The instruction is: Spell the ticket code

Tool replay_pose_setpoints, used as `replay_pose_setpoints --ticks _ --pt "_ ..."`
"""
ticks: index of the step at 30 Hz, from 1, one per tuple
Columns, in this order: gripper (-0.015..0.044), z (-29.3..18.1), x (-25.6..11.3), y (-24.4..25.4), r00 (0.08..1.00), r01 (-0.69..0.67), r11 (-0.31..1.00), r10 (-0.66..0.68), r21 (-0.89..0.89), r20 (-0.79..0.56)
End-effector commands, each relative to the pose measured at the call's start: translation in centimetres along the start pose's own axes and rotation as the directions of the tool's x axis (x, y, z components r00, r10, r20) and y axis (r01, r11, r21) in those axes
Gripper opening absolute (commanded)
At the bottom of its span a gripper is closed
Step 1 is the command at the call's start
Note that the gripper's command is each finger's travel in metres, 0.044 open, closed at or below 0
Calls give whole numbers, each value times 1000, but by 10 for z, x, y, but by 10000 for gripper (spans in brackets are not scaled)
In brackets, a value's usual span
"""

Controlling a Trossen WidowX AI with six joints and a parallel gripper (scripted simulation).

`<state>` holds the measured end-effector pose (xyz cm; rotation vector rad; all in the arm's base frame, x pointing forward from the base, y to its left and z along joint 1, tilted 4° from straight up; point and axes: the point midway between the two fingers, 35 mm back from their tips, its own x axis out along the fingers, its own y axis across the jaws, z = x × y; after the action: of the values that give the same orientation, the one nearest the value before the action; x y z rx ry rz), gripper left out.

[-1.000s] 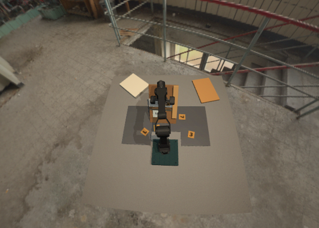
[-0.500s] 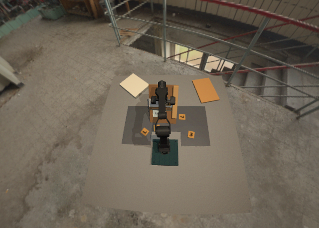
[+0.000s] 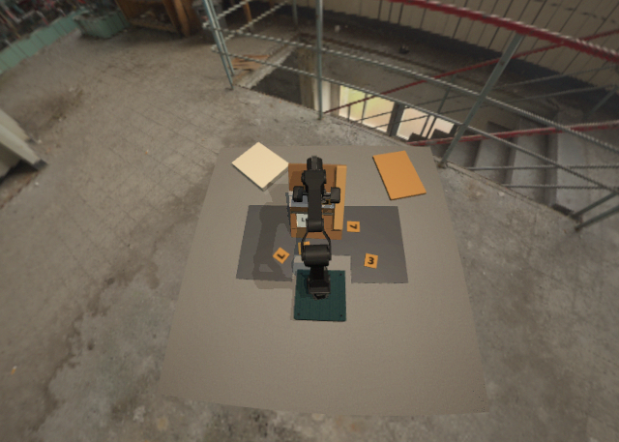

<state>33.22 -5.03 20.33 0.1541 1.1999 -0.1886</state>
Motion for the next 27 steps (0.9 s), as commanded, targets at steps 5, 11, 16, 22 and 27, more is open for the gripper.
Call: replay_pose_setpoints --ticks 5,11,16,22,27 --pt "0 -7 -8 0 1000 4 1000 -4 3 -1" --pt "0 -12 -13 0 1000 4 1000 -4 3 -2" --pt "0 -16 -17 0 1000 4 1000 -4 3 -2" --pt "0 -18 -20 0 1000 4 1000 -4 3 -2" --pt "105 -20 -39 -1 998 -34 975 45 -219 49"
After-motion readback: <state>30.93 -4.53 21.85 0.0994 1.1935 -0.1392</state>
